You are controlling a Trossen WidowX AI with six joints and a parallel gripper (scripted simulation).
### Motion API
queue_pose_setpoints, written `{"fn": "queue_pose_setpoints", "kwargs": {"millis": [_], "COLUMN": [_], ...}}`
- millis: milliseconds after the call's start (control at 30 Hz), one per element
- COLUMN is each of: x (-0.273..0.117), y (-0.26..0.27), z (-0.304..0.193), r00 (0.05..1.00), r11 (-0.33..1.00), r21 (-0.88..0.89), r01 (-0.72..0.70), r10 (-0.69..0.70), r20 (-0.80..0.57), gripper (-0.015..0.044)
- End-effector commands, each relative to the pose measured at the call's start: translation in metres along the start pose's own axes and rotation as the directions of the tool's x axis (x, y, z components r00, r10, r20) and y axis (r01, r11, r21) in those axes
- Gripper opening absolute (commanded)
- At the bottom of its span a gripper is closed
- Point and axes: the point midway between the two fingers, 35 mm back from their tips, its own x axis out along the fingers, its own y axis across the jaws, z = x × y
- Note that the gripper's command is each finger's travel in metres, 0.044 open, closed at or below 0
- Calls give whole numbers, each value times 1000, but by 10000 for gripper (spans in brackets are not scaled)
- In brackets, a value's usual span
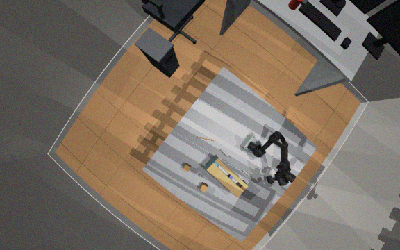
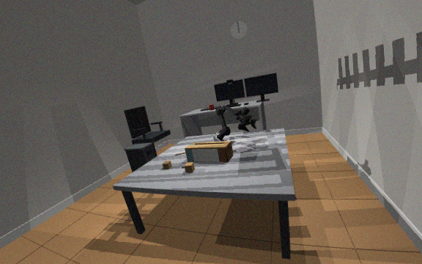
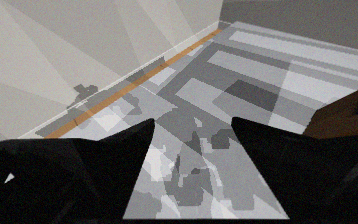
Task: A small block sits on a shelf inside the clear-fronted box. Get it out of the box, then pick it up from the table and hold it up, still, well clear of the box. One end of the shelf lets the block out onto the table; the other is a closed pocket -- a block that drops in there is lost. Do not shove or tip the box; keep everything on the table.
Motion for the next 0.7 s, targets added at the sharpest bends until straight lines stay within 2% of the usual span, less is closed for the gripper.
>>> {"fn": "queue_pose_setpoints", "kwargs": {"millis": [0, 167, 333, 500, 633, 667], "x": [1, 21, 43, 44, 30, 31], "y": [-1, -30, -92, -162, -216, -219], "z": [0, -2, -2, -3, -6, 1], "r00": [1000, 983, 885, 732, 607, 600], "r11": [1000, 970, 846, 743, 725, 702], "r21": [-6, -197, -466, -629, -678, -700], "r01": [5, 142, 261, 226, 125, 133], "r10": [-5, -162, -402, -556, -596, -619], "r20": [-2, -86, -235, -394, -525, -506], "gripper": [400, 400, 400, 400, 400, 400]}}
